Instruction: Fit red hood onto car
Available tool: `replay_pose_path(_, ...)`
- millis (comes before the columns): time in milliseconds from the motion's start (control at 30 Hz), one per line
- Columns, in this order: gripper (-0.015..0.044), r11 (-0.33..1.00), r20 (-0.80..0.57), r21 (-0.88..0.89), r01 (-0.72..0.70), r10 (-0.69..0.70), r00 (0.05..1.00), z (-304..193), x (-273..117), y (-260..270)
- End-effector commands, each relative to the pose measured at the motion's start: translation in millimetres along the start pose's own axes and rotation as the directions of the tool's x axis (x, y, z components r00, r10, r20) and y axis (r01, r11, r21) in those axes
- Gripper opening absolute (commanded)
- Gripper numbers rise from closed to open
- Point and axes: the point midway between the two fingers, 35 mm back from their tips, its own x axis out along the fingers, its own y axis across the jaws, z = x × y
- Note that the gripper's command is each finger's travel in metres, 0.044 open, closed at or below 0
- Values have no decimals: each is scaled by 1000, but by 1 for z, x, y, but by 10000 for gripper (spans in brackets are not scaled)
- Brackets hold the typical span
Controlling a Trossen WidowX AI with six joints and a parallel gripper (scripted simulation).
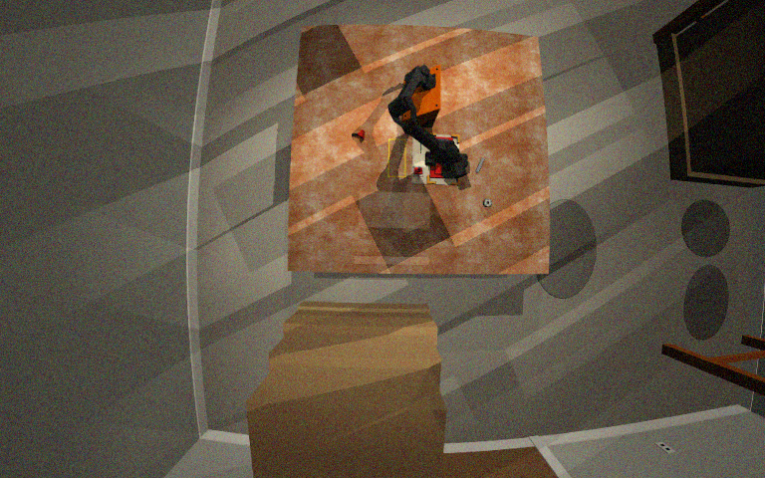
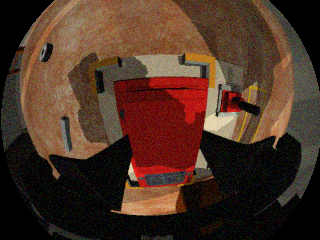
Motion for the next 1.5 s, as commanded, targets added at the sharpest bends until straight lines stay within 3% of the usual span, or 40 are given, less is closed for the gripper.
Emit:
replay_pose_path(0, 236, 1000, 1, 0, 0, 0, 1000, 0, 0, 0)
replay_pose_path(267, 440, 1000, 1, 0, 0, 0, 1000, 0, 0, 0)
replay_pose_path(400, 440, 1000, 2, 0, -1, 1, 1000, 1, -8, 1)
replay_pose_path(633, 440, 1000, 8, 0, -3, 3, 1000, 0, -74, 1)
replay_pose_path(1467, 440, 1000, 8, 0, -3, 3, 1000, 0, -74, 1)
